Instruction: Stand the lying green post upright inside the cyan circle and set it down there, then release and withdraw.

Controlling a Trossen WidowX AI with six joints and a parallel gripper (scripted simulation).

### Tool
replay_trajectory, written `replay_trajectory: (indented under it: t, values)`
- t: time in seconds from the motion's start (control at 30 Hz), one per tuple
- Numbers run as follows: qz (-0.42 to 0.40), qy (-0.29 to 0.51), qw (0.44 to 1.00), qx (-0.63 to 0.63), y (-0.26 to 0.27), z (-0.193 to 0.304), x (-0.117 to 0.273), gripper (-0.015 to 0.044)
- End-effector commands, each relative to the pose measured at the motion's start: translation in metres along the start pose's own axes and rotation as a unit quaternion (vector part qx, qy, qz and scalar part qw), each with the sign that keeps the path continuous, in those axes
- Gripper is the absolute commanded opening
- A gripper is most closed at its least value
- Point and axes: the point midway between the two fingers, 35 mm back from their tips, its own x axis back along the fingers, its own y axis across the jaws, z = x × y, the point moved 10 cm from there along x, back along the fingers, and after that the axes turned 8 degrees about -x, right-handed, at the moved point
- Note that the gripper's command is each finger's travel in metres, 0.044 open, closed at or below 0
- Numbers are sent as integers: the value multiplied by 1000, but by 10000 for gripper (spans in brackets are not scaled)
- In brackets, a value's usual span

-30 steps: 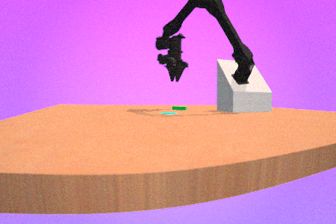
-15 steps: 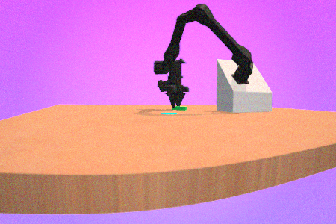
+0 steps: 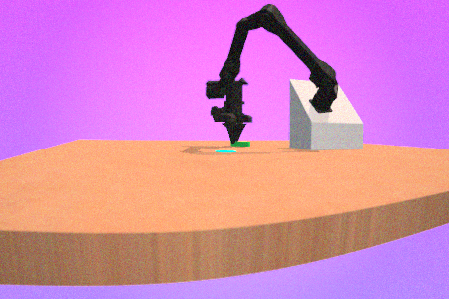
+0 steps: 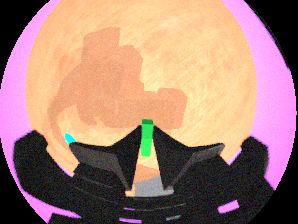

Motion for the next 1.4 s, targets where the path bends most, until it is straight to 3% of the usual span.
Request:
replay_trajectory:
  t: [0.0, 1.1, 1.37]
  values:
    - [-1, -3, 1000, 3, 1, -3, 10, 23]
    - [1, -4, 1000, 3, 0, -1, 113, 23]
    - [2, -5, 1000, 10, 8, 1, 117, 23]
